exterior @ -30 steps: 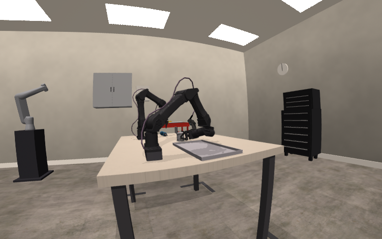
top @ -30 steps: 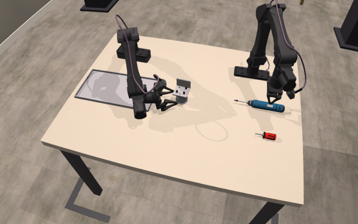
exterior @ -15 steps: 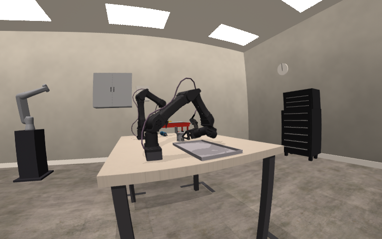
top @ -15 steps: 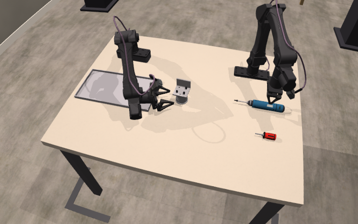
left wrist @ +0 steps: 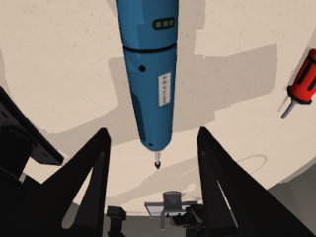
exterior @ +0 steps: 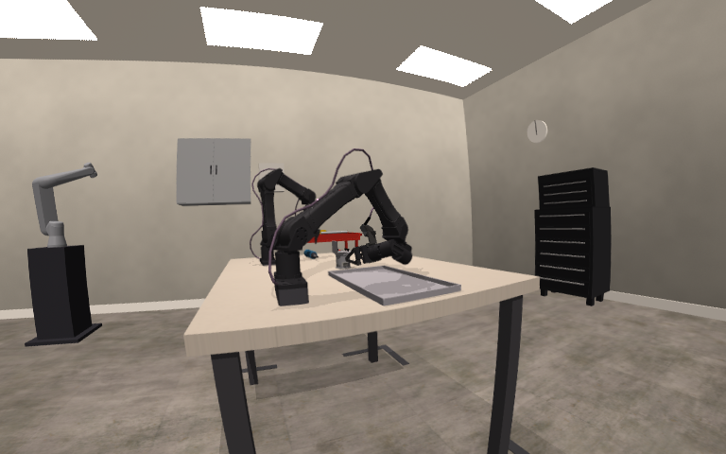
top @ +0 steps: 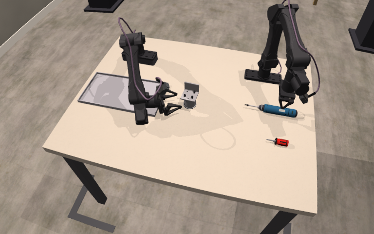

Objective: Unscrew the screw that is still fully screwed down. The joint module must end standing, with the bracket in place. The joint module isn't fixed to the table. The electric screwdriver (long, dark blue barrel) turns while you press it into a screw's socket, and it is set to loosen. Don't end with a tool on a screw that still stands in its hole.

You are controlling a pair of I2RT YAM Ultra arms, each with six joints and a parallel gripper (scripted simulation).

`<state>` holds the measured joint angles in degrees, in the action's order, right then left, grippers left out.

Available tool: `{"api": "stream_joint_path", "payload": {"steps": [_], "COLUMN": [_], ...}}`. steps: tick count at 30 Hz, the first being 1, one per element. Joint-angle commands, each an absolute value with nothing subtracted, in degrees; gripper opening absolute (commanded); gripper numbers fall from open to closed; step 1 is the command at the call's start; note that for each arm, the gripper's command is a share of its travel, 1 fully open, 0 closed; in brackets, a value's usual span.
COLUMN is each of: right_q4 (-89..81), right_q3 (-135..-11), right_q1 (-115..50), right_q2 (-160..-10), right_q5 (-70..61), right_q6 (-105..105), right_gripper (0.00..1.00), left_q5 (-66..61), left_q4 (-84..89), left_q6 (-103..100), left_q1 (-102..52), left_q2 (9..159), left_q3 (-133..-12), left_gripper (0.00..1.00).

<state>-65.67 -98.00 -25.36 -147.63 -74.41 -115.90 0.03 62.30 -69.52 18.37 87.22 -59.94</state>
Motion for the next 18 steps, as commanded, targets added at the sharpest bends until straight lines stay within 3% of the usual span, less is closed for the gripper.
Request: {"api": "stream_joint_path", "payload": {"steps": [1,18], "right_q4": [-66.48,-70.65], "right_q3": [-98.59,-99.65], "right_q1": [-25.45,-25.71], "right_q2": [-146.94,-143.53], "right_q5": [-74.64,-75.13], "right_q6": [-116.72,-116.58], "right_gripper": [0.86,0.86], "left_q5": [0.01,0.01], "left_q4": [62.83,62.83], "left_q6": [-69.6,-69.6], "left_q1": [18.39,18.39], "left_q2": [86.96,86.96], "left_q3": [-60.33,-60.33], "left_gripper": [0.65,0.65]}}
